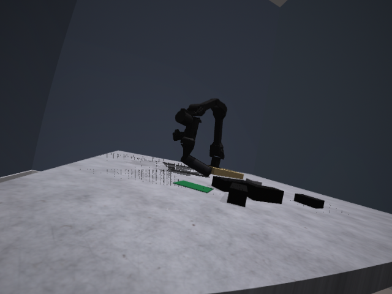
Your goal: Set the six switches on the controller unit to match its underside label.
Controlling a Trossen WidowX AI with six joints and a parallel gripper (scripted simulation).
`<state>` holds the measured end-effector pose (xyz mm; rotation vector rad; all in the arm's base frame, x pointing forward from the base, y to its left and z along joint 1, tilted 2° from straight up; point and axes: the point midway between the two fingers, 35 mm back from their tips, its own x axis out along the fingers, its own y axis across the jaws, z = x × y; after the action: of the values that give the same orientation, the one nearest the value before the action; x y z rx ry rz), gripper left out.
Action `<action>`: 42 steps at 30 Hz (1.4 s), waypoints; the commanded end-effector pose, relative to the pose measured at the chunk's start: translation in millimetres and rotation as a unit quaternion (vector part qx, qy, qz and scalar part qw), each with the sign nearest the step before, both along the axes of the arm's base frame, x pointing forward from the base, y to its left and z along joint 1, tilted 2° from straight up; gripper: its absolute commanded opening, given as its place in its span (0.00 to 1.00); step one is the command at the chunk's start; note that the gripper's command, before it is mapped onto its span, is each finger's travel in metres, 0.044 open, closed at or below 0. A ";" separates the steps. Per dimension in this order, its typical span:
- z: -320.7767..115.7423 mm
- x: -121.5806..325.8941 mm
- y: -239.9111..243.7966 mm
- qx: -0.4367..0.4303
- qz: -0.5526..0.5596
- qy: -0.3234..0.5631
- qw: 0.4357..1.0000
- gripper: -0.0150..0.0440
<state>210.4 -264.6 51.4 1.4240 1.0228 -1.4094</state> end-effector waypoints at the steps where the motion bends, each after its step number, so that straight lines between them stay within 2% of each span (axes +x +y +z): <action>1: -9.9 -2.3 5.6 0.014 0.006 0.006 1.000 0.83; 42: -41.6 -4.5 -1.9 0.014 0.006 0.007 1.000 0.83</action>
<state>208.4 -271.2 16.6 1.4253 1.0330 -1.4097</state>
